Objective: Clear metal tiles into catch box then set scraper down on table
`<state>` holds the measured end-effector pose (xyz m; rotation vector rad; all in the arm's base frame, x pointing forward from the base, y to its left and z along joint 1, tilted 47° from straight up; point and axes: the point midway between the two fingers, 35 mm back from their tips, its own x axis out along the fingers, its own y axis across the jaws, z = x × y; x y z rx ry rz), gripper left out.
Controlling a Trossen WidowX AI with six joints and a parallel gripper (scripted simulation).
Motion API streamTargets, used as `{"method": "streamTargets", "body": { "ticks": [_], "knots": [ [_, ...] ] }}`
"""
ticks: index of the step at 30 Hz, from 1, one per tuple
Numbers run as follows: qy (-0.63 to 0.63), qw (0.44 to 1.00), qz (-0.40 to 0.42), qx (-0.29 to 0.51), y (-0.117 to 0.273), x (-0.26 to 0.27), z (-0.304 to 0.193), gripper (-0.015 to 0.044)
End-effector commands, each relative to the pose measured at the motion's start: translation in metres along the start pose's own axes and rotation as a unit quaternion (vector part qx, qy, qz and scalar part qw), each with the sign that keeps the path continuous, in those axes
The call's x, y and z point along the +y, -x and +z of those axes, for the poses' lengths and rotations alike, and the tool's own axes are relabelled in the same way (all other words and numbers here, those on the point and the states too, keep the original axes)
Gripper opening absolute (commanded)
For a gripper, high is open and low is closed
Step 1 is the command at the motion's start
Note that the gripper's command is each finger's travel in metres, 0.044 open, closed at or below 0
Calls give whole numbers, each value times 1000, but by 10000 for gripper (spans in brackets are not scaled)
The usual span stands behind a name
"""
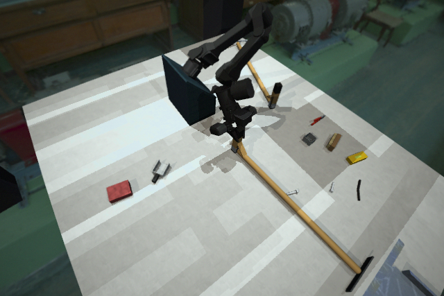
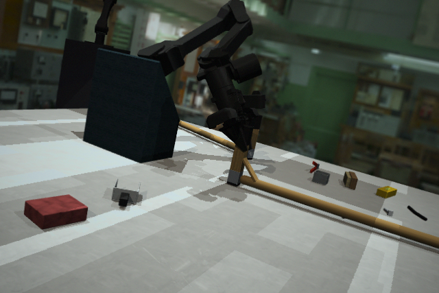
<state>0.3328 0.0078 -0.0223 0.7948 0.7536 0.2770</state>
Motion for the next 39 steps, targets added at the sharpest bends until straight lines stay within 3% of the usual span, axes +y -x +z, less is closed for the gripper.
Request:
{"method": "streamTargets", "body": {
  "ticks": [1, 39],
  "knots": [
    [-4, 1000, -2, -3, -2, -4, 5, 0],
    [-5, 1000, -4, -8, -37, -3, 51, 0]
  ]
}}
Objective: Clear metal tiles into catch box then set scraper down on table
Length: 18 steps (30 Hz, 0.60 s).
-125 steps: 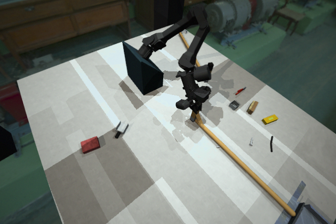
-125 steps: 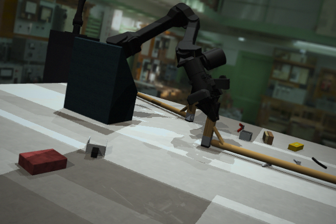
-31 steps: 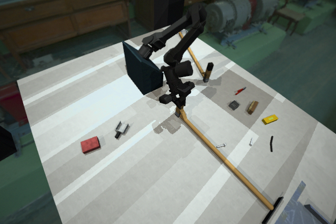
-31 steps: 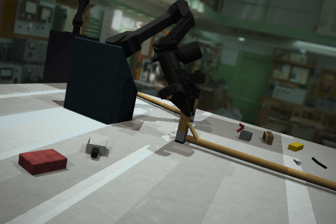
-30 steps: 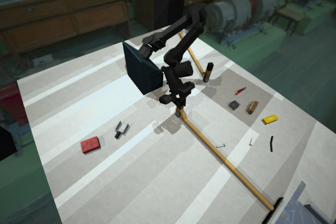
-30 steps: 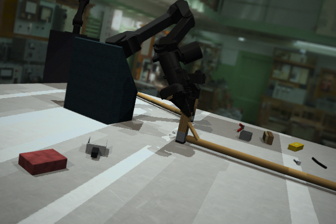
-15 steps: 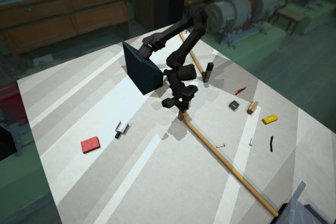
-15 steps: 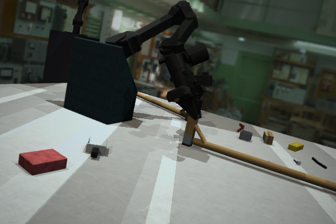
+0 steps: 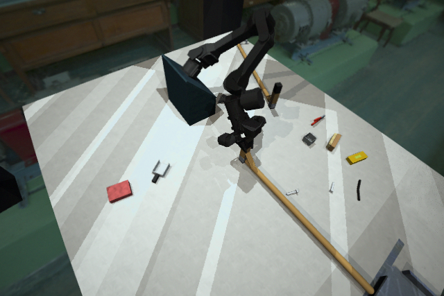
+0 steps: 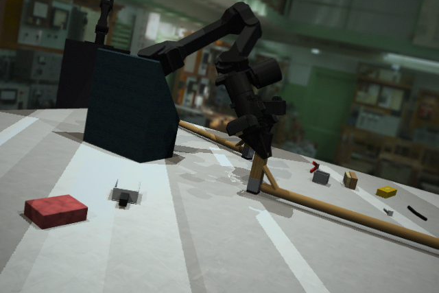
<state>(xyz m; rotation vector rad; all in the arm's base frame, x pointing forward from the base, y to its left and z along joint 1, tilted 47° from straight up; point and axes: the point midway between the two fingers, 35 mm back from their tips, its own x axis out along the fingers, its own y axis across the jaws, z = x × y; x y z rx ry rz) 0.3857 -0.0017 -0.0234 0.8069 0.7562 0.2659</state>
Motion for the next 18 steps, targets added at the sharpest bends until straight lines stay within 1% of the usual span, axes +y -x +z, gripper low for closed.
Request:
{"method": "streamTargets", "body": {
  "ticks": [1, 18],
  "knots": [
    [2, 1000, -1, -7, -4, 2, 9, 0],
    [3, 1000, -1, -8, -20, 5, 31, 0]
  ]
}}
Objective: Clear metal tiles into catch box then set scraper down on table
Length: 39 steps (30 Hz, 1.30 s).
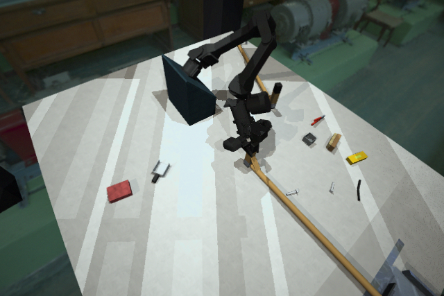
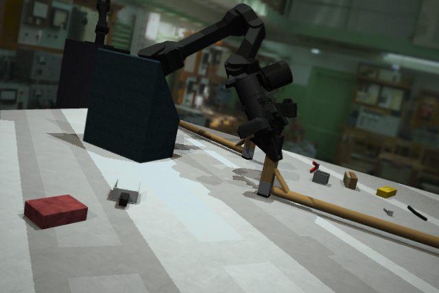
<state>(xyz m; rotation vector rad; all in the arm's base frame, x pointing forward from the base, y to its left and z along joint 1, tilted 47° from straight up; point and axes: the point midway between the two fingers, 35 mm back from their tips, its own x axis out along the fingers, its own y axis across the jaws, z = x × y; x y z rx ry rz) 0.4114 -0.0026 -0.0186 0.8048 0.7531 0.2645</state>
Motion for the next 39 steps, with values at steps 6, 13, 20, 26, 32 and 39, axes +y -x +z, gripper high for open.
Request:
{"method": "streamTargets", "body": {
  "ticks": [6, 13, 20, 26, 32, 39],
  "knots": [
    [2, 1000, 0, -6, -11, 2, 19, 0],
    [2, 1000, 0, -6, -15, 2, 24, 0],
    [2, 1000, 0, -6, -22, 2, 33, 0],
    [2, 1000, 0, -7, -28, 2, 41, 0],
    [2, 1000, 0, -7, -34, 2, 48, 0],
    [2, 1000, 0, -7, -40, 2, 57, 0]
  ]
}}
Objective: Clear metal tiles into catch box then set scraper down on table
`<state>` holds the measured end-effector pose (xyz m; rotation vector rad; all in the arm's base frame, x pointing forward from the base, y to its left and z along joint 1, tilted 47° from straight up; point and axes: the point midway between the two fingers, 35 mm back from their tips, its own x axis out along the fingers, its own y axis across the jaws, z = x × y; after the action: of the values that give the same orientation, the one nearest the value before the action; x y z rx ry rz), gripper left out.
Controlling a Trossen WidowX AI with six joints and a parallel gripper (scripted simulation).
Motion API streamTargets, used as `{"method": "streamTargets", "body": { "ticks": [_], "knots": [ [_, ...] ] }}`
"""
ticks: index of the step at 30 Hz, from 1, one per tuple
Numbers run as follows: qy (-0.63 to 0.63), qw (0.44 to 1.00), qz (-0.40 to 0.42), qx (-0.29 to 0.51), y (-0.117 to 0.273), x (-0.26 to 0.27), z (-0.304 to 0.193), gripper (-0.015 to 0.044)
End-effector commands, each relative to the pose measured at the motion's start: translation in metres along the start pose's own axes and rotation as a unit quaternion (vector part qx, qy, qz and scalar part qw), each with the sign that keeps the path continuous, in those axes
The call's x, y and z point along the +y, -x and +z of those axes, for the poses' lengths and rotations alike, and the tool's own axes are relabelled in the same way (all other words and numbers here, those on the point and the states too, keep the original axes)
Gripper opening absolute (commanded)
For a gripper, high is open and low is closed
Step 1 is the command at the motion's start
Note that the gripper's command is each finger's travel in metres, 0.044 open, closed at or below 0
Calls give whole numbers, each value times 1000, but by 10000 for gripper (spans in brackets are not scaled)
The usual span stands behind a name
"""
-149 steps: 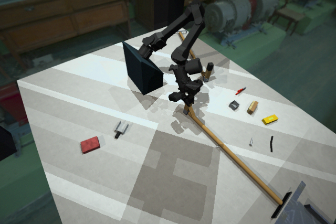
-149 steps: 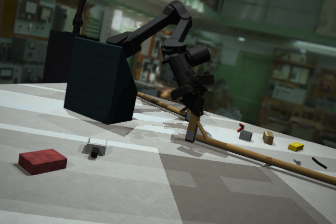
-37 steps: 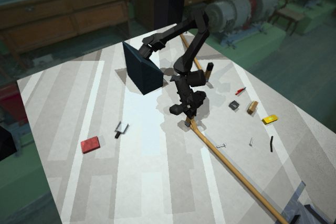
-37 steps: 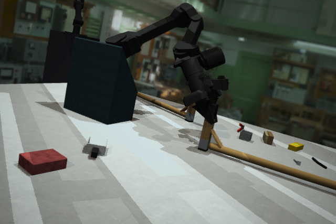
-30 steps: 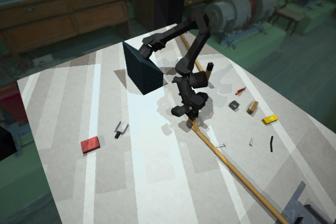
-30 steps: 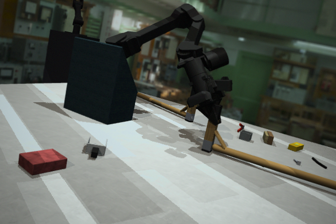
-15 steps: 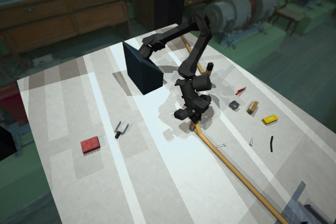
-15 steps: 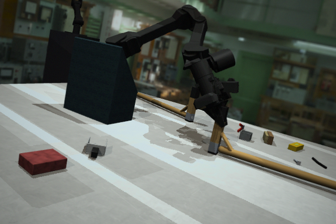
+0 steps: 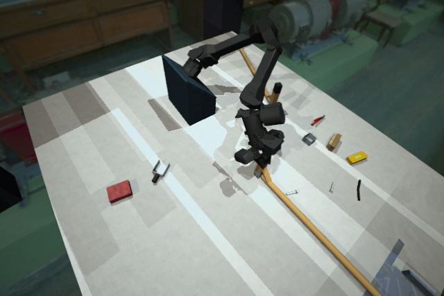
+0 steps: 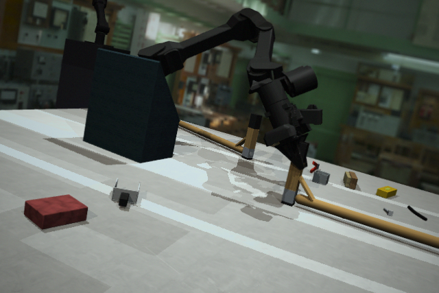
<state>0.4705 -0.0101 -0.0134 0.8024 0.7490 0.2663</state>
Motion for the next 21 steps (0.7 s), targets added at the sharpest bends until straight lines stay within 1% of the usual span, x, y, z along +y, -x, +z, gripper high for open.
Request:
{"method": "streamTargets", "body": {
  "ticks": [1, 21],
  "knots": [
    [1, 1000, -1, -6, -5, 0, 11, 0],
    [1, 1000, 0, -6, -24, 0, 35, 0]
  ]
}}
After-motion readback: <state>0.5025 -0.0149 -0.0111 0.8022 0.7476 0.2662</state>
